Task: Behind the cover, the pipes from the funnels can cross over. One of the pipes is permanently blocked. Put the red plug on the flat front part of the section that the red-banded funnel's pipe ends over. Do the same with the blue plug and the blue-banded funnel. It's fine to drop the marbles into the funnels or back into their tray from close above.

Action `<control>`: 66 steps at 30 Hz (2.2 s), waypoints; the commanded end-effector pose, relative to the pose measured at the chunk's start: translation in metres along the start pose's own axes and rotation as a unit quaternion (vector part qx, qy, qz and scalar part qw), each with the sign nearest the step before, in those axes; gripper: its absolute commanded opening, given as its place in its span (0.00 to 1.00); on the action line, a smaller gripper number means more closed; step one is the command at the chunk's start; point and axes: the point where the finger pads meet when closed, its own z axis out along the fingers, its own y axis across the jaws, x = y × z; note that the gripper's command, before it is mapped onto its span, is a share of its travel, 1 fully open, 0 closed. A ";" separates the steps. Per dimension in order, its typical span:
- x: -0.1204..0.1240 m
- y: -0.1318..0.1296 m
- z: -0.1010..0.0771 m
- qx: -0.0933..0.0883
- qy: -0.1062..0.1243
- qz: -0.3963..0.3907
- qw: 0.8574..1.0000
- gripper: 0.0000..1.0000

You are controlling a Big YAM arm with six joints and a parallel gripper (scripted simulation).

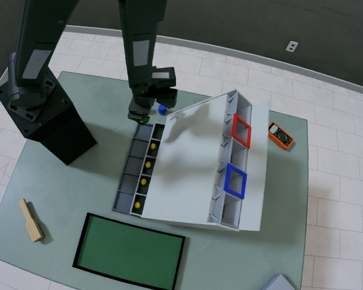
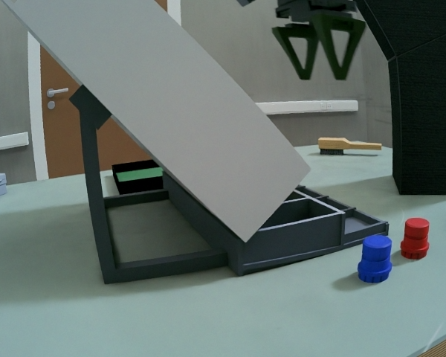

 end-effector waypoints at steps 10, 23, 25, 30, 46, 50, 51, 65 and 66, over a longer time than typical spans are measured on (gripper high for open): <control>0.042 0.104 0.047 -0.005 -0.003 0.000 1.000 0.87; 0.050 0.122 0.056 -0.006 -0.001 -0.017 1.000 0.87; 0.050 0.122 0.056 -0.006 -0.001 -0.021 1.000 0.87; 0.050 0.123 0.056 -0.007 0.000 -0.029 1.000 0.87; 0.051 0.125 0.148 -0.010 -0.006 -0.019 1.000 0.87; 0.051 0.125 0.147 -0.010 -0.005 -0.019 1.000 0.87; 0.051 0.125 0.147 -0.010 -0.005 -0.019 1.000 0.87; 0.051 0.125 0.146 -0.008 -0.003 -0.017 1.000 0.87; 0.051 0.125 0.148 -0.008 -0.003 -0.018 1.000 0.87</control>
